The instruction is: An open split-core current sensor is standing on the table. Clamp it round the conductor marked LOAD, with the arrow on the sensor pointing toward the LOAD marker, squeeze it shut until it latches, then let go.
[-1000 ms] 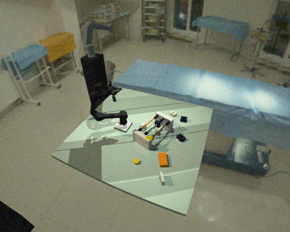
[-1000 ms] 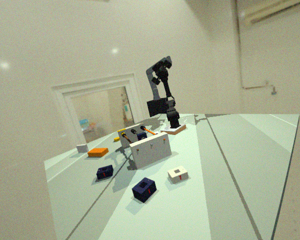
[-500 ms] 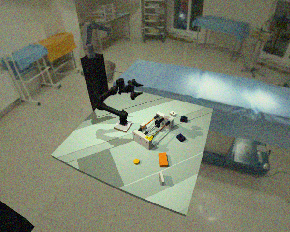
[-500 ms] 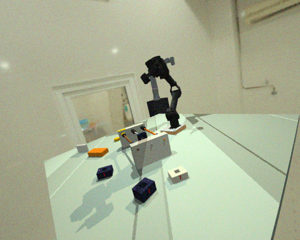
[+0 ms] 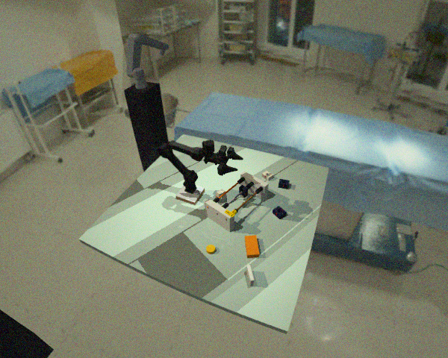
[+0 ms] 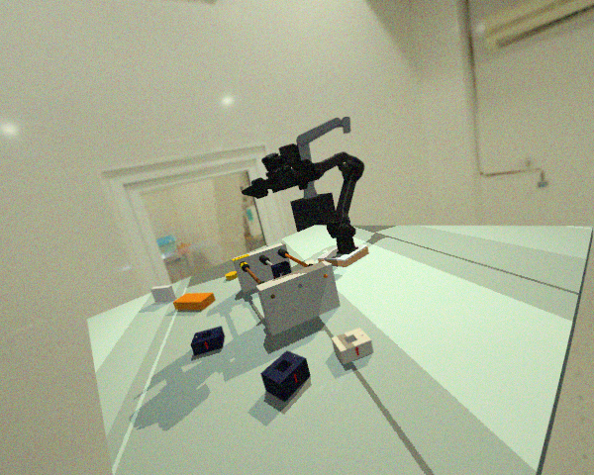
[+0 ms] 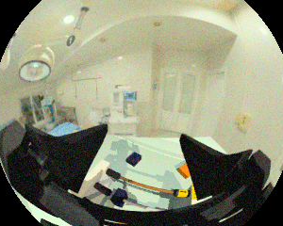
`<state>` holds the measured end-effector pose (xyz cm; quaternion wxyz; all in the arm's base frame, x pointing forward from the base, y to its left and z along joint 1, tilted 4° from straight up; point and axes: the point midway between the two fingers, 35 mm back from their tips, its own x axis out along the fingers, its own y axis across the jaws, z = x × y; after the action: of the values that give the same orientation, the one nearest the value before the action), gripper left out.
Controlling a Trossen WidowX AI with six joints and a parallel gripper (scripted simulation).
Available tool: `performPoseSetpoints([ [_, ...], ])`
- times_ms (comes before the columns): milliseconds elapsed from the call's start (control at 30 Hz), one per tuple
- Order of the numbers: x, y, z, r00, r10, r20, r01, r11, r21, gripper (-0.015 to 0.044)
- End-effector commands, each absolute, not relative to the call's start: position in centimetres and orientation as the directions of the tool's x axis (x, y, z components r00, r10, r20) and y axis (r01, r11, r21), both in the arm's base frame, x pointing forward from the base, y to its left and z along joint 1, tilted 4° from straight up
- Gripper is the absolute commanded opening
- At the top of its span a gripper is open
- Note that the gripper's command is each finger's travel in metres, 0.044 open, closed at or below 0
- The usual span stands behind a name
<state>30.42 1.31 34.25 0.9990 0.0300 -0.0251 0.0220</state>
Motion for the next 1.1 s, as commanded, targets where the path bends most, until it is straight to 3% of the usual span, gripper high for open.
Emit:
performPoseSetpoints([
  [0,31.6,0.0,32.3,0.999,0.000,0.050,0.000,1.000,0.000,0.0440],
  [200,32.1,-0.5,31.9,1.000,-0.017,0.007,0.017,1.000,0.001,0.0440],
  [433,34.7,-6.6,27.8,0.884,-0.178,-0.431,0.198,0.980,0.000,0.0440],
  [700,32.2,-13.2,23.5,0.504,-0.235,-0.831,0.396,0.918,-0.019,0.0440],
  [800,31.3,-14.2,23.0,0.419,-0.223,-0.880,0.429,0.903,-0.025,0.0440],
  [1067,31.3,-14.2,23.0,0.419,-0.223,-0.880,0.429,0.903,-0.025,0.0440],
])
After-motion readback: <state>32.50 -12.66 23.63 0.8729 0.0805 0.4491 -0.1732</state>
